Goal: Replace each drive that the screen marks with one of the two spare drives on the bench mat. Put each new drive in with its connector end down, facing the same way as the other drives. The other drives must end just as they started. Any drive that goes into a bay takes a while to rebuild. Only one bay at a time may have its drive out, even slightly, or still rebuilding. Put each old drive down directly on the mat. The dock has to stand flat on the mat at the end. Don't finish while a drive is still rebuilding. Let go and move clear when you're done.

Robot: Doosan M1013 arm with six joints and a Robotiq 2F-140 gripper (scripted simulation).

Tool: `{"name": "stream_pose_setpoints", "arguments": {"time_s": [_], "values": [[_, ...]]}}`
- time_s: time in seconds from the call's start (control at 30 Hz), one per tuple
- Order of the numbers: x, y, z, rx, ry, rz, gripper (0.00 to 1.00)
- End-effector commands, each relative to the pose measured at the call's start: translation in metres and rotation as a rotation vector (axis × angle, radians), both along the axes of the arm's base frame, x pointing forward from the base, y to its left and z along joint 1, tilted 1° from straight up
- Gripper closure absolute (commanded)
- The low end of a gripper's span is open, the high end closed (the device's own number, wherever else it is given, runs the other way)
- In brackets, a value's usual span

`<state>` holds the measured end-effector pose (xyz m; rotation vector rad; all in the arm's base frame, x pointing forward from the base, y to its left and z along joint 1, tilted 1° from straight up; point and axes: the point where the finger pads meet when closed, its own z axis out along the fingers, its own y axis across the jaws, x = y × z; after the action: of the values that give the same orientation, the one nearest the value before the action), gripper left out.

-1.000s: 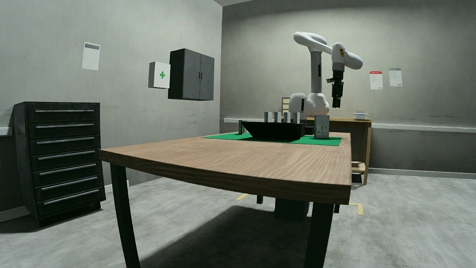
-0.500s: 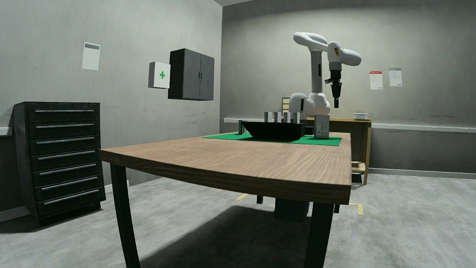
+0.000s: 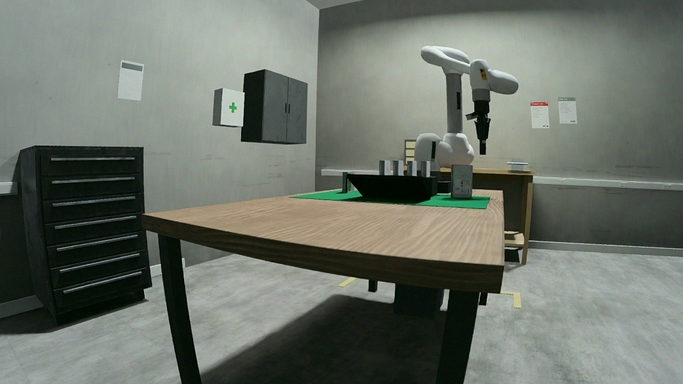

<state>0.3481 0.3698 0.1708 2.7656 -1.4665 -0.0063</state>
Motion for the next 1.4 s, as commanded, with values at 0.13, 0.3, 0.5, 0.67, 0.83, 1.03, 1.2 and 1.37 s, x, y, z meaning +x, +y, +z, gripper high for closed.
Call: {"name": "stream_pose_setpoints", "arguments": {"time_s": [0.13, 0.3, 0.5, 0.67, 0.83, 1.03, 1.2, 1.37], "values": [[0.000, 0.000, 0.001, 0.001, 0.000, 0.000, 0.90], [0.000, 0.000, 0.001, 0.001, 0.000, 0.000, 0.90], [0.002, -0.005, 0.001, 0.001, 0.000, 0.016, 0.90], [0.017, -0.049, 0.004, 0.002, 0.000, 0.138, 0.90], [0.028, -0.098, 0.006, 0.004, 0.001, 0.275, 0.90], [0.029, -0.189, 0.008, 0.005, 0.003, 0.612, 0.90], [0.016, -0.248, 0.006, -0.002, 0.004, 0.830, 0.90], [0.002, -0.294, 0.004, 0.004, 0.007, 1.002, 0.90]]}}
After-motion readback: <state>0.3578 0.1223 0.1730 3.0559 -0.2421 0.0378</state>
